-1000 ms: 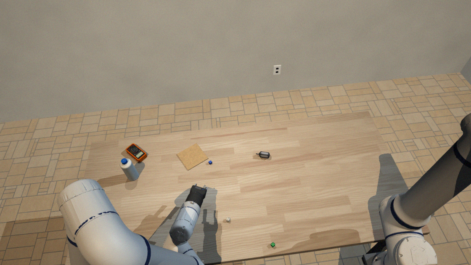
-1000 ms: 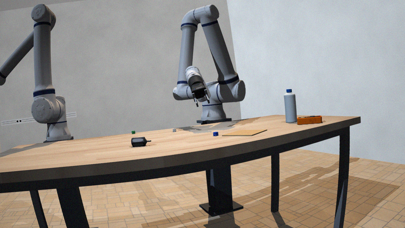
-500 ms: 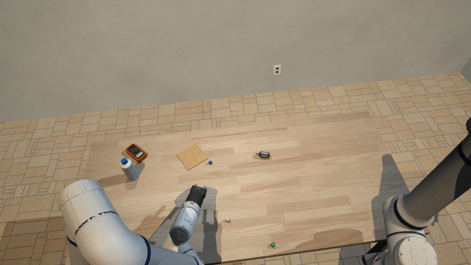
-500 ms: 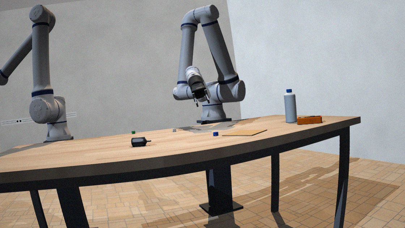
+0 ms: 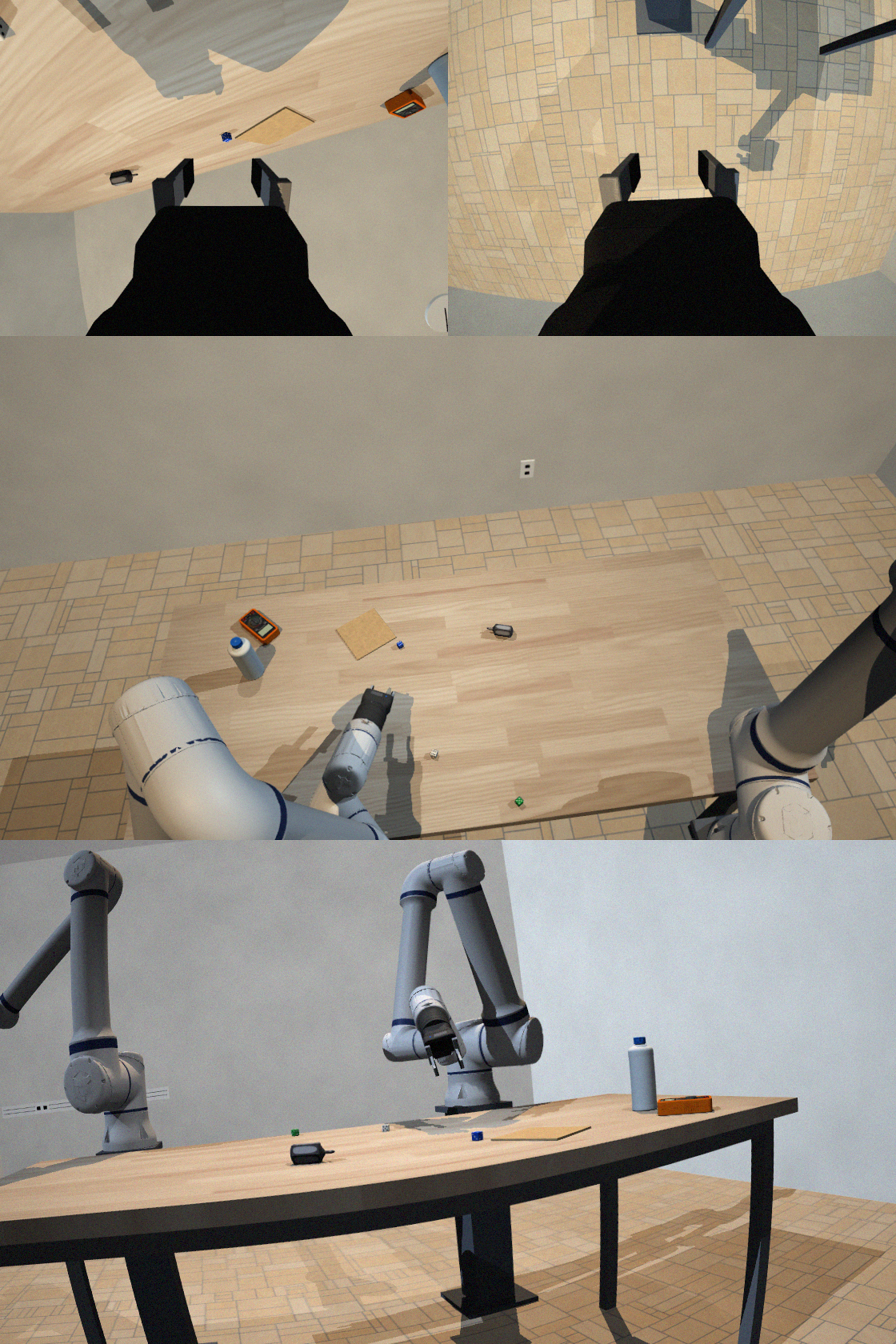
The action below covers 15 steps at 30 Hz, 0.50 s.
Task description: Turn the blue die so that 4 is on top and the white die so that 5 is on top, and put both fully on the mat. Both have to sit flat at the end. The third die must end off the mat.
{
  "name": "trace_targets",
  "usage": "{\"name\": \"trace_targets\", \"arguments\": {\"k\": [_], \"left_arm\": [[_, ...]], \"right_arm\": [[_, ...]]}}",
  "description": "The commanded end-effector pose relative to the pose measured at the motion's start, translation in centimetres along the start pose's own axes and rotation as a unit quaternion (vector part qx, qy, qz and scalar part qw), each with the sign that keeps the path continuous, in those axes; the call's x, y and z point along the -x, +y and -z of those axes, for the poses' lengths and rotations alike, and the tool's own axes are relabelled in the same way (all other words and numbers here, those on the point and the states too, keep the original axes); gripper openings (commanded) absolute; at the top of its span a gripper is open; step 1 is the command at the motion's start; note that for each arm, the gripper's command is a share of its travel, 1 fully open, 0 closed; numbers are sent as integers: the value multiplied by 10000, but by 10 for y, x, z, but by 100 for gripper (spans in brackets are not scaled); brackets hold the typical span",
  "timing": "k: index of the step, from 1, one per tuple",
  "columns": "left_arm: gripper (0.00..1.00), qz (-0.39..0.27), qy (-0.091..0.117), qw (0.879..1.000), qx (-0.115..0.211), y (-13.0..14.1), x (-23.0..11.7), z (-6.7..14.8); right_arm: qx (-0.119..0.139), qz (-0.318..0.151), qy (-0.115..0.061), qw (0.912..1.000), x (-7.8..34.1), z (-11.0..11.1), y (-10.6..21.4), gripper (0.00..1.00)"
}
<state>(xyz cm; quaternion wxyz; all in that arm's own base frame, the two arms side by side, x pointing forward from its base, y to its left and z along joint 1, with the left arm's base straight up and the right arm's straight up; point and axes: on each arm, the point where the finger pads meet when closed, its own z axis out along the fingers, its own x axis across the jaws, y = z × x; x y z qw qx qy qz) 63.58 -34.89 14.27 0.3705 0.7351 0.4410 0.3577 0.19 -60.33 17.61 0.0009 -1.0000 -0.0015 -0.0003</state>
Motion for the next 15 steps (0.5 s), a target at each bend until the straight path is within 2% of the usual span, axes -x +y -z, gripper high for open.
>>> {"name": "trace_targets", "arguments": {"k": [1, 9, 15], "left_arm": [[100, 0, -1, 10000, 4, 1, 0, 0], [100, -101, -43, 9999, -38, 1, 6, -1], [100, -379, -161, 9990, -150, 2, 22, -5]], "right_arm": [[9, -3, -3, 10000, 0, 1, 1, 100], [9, -3, -3, 10000, 0, 1, 1, 100], [9, -3, -3, 10000, 0, 1, 1, 100]]}}
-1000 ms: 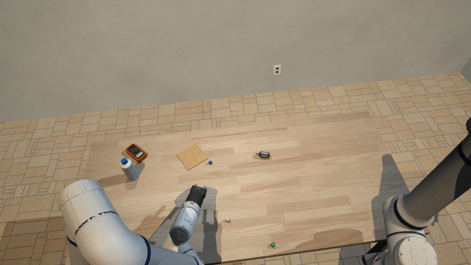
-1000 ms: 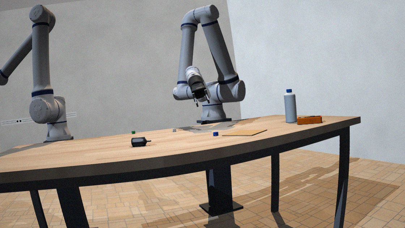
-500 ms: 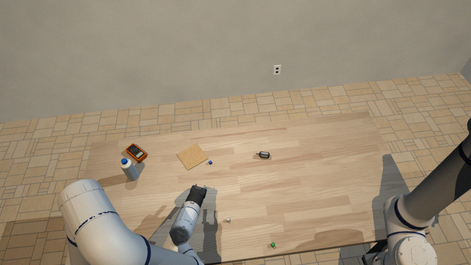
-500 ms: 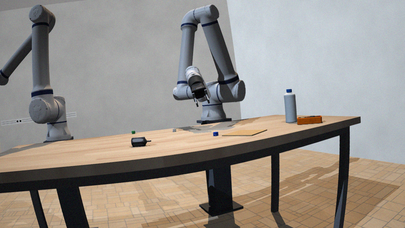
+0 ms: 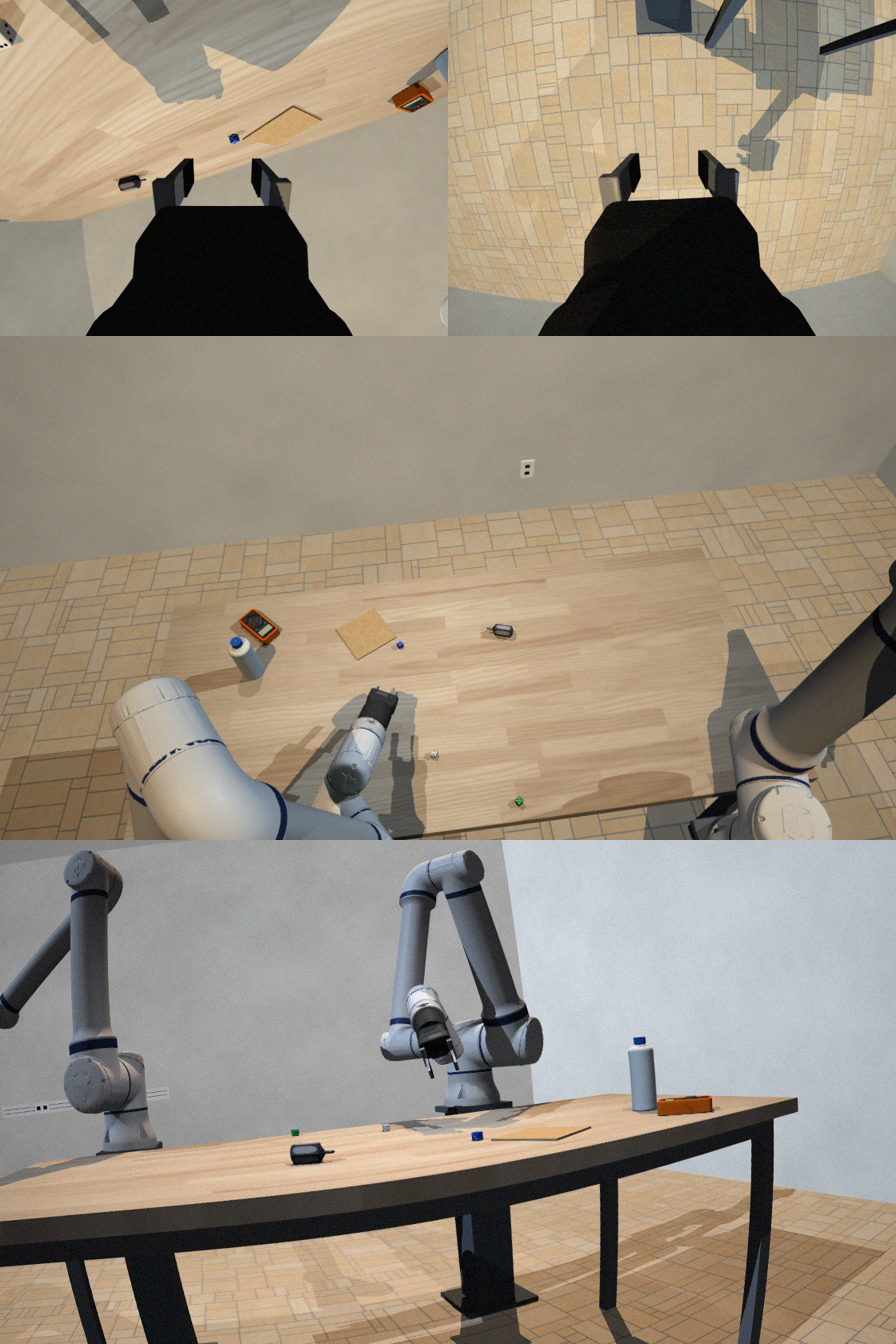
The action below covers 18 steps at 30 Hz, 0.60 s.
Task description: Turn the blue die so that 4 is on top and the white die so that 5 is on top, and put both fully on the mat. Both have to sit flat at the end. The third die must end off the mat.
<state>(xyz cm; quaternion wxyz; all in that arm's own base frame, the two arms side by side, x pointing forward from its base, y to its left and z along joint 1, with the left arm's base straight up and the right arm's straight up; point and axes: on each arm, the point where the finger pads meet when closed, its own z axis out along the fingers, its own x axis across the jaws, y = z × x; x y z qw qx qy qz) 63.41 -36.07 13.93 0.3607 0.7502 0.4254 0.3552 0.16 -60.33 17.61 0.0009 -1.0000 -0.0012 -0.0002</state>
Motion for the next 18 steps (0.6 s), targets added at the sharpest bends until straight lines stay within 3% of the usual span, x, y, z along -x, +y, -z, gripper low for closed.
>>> {"name": "trace_targets", "arguments": {"k": [1, 4, 11, 18], "left_arm": [[100, -240, -104, 9996, -94, 2, 14, -3], [100, -314, -136, 9993, -124, 2, 18, -4], [100, -1007, -449, 9931, -389, 5, 58, -11], [100, -1968, -919, 9734, -732, 8, 112, -14]], "right_arm": [[9, 0, -2, 10000, 0, 1, 1, 100], [9, 0, -2, 10000, 0, 1, 1, 100], [9, 0, -2, 10000, 0, 1, 1, 100], [9, 0, -2, 10000, 0, 1, 1, 100]]}}
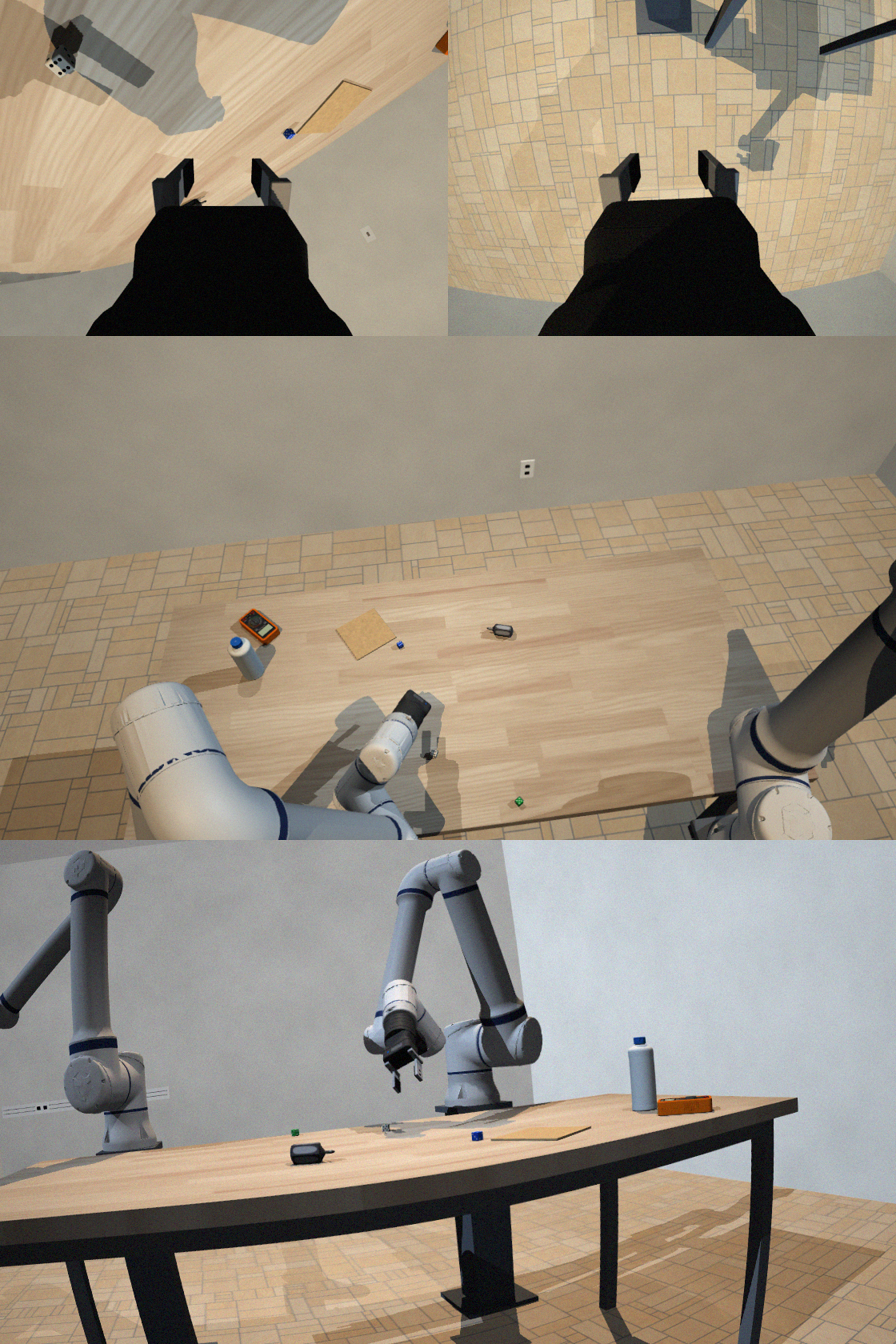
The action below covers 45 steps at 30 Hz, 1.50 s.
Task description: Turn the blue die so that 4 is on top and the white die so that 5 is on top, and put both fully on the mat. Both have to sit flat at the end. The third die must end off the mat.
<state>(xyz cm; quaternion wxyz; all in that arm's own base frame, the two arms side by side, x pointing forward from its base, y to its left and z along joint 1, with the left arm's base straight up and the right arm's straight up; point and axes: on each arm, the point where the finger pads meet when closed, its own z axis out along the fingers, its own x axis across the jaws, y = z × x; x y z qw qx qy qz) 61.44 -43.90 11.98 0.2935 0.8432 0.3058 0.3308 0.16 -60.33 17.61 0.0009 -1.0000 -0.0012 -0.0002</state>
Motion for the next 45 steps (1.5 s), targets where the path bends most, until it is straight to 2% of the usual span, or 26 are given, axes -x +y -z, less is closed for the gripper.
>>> {"name": "trace_targets", "arguments": {"k": [1, 3, 9, 10, 13, 14, 17, 20, 25, 26, 29, 30, 35, 38, 45], "left_arm": [[100, -693, -349, 9966, -267, 14, 35, -6], [100, -693, -349, 9966, -267, 14, 35, -6], [100, -1670, -871, 9804, -569, 31, 85, -6], [100, -1703, -890, 9797, -579, 31, 86, -6], [100, -2204, -1176, 9656, -719, 39, 111, -3], [100, -2225, -1188, 9649, -725, 39, 112, -2], [100, -2719, -1484, 9470, -854, 46, 137, 3], [100, -2743, -1499, 9460, -860, 47, 138, 4], [100, -3541, -2013, 9073, -1048, 57, 178, 19], [100, -3560, -2026, 9062, -1052, 58, 179, 20], [100, -4004, -2335, 8786, -1145, 63, 201, 32], [100, -4007, -2337, 8785, -1145, 63, 201, 32], [100, -4651, -2822, 8295, -1261, 71, 233, 56], [100, -4655, -2825, 8292, -1262, 71, 233, 56], [100, -5338, -3407, 7620, -1357, 80, 267, 92]], "right_arm": [[9, 0, -2, 10000, 0, 1, 1, 100], [9, 0, -2, 10000, 0, 1, 1, 100], [9, 0, -2, 10000, 0, 1, 1, 100], [9, 0, -2, 10000, 0, 1, 1, 100], [9, 0, -2, 10000, 0, 1, 1, 100], [9, 0, -2, 10000, 0, 1, 1, 100], [9, 0, -2, 10000, 0, 1, 1, 100], [9, 0, -2, 10000, 0, 1, 1, 100], [9, 0, -2, 10000, 0, 1, 1, 100], [9, 0, -2, 10000, 0, 1, 1, 100], [9, 0, -2, 10000, 0, 1, 1, 100], [9, 0, -2, 10000, 0, 1, 1, 100], [9, 0, -2, 10000, 0, 1, 1, 100], [9, 0, -2, 10000, 0, 1, 1, 100], [9, 0, -2, 10000, 0, 1, 1, 100]]}}
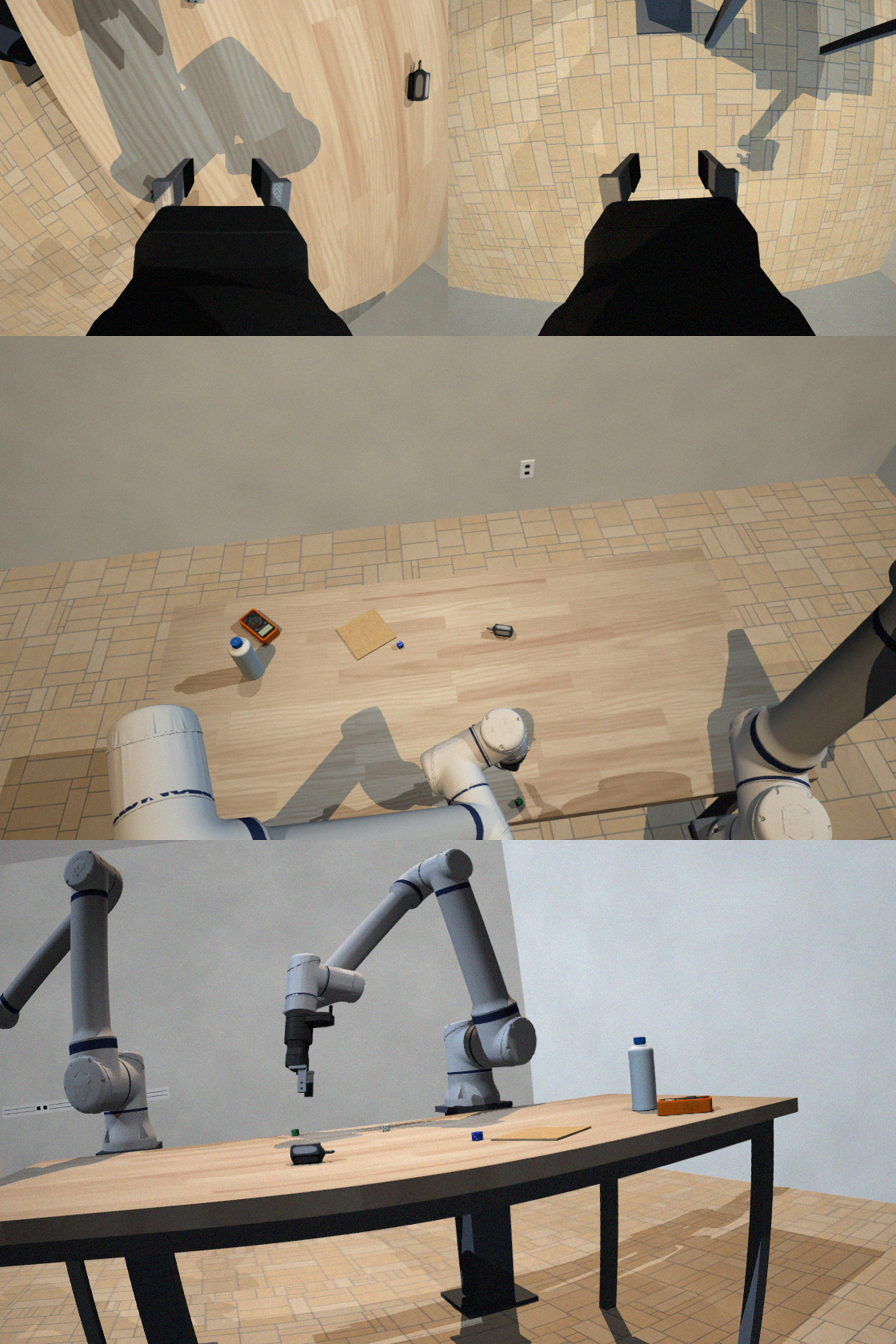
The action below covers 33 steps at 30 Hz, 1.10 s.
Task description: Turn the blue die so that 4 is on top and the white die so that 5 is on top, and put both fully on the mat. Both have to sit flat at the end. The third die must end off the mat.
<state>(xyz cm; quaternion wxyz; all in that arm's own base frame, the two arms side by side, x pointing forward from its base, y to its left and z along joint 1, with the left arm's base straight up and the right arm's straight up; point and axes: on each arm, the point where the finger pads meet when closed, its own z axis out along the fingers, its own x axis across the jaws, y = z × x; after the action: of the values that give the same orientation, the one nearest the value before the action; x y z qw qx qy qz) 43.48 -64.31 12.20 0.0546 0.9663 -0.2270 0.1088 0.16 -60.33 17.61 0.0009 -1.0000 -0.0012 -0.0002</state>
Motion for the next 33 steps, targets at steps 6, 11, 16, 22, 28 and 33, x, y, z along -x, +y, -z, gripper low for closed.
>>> {"name": "trace_targets", "arguments": {"k": [6, 11, 16, 22, 28, 33], "left_arm": [[100, -1040, -749, 9917, -78, 40, 32, 27], [100, -1253, -905, 9880, -81, 48, 40, 34], [100, -1499, -1087, 9827, -80, 57, 49, 42], [100, -1640, -1193, 9792, -78, 61, 54, 48], [100, -1666, -1214, 9785, -77, 62, 55, 49], [100, -1669, -1216, 9784, -77, 62, 55, 49]], "right_arm": [[9, 0, -2, 10000, 0, 1, 1, 100], [9, 0, -2, 10000, 0, 1, 1, 100], [9, 0, -2, 10000, 0, 1, 1, 100], [9, 0, -2, 10000, 0, 1, 1, 100], [9, 0, -2, 10000, 0, 1, 1, 100], [9, 0, -2, 10000, 0, 1, 1, 100]]}}
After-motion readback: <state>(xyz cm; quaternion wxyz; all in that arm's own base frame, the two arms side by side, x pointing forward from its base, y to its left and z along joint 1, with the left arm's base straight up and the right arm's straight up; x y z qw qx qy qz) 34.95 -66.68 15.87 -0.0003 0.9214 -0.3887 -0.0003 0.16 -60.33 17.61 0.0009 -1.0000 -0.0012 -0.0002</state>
